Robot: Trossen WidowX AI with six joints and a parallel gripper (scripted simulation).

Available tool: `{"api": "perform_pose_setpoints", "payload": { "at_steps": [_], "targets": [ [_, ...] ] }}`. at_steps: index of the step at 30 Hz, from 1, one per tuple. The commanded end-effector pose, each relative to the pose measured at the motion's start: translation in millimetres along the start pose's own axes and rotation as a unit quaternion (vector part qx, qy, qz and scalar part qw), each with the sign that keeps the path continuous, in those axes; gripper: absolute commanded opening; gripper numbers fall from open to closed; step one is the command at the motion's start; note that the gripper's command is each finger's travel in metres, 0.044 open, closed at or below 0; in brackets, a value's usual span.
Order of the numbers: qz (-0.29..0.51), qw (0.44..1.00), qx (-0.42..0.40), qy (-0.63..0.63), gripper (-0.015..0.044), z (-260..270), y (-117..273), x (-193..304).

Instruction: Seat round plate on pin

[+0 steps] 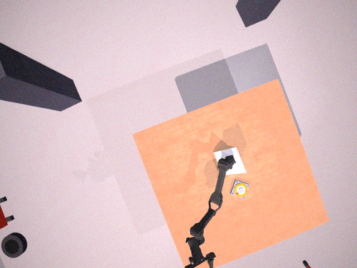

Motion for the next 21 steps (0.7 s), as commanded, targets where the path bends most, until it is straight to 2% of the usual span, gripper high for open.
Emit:
{"api": "perform_pose_setpoints", "payload": {
  "at_steps": [1, 4, 9, 15, 21],
  "targets": [
    [-0.002, 1.000, -0.005, 0.006, 0.0374, 5.3, 3.0, 1.0],
    [-0.019, 0.995, -0.057, 0.074, 0.0295, 62.6, 37.2, 19.3],
    [-0.028, 0.988, -0.089, 0.123, 0.0164, 97.7, 60.4, 38.2],
    [-0.045, 0.960, -0.145, 0.235, 0.0006, 162.7, 109.5, 93.8],
    [-0.053, 0.927, -0.196, 0.315, 0.0000, 196.2, 141.4, 154.9]
  ]
}}
Point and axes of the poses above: the point midway between the two fingers, 35 mm back from their tips, its own y axis back along the fingers, its own z axis across the jaws, x = y × z, the point moved 4 cm from there along y, back along the fingers, and after that the axes turned 13 degrees about y, right-handed, at the moved point
